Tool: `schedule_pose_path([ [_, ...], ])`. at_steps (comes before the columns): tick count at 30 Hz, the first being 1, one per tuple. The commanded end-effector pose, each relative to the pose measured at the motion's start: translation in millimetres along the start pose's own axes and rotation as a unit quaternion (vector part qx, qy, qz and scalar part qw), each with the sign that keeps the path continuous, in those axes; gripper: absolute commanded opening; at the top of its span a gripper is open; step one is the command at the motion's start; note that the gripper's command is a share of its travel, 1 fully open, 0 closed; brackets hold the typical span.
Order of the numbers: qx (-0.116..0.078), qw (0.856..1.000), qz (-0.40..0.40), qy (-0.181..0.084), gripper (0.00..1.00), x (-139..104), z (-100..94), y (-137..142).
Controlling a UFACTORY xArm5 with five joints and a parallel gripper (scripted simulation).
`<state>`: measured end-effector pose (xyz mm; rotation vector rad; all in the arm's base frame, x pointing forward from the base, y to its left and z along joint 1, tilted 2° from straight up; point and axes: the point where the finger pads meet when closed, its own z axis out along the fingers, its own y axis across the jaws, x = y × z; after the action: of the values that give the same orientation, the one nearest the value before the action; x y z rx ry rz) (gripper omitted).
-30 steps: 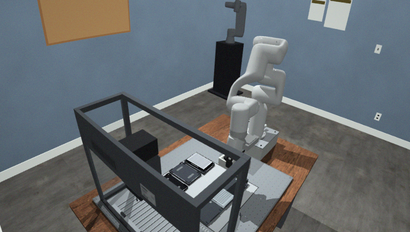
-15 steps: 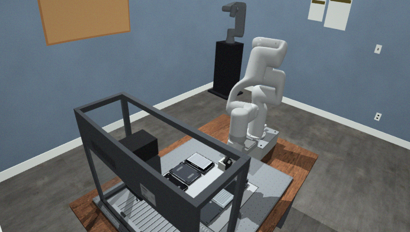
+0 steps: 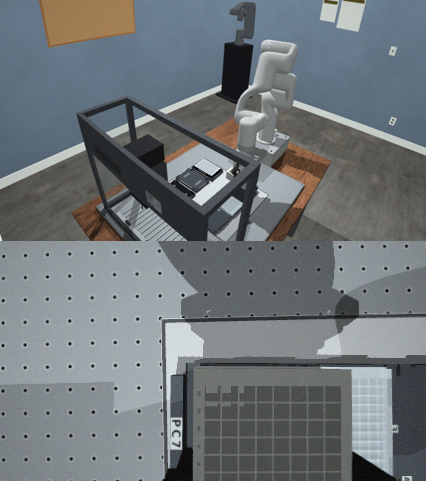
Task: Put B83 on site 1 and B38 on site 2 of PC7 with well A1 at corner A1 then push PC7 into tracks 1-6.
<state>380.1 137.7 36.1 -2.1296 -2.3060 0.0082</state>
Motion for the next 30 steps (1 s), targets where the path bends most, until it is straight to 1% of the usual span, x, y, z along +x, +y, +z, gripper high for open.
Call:
schedule_pose_path([
  [1,-0.006,1.0,0.0,-0.012,0.0,0.2,6.1,1.6],
  [3,-0.006,1.0,0.0,-0.012,0.0,0.2,6.1,1.6],
  [30,-0.005,1.0,0.0,-0.012,0.0,-0.8,47.9,1.9],
])
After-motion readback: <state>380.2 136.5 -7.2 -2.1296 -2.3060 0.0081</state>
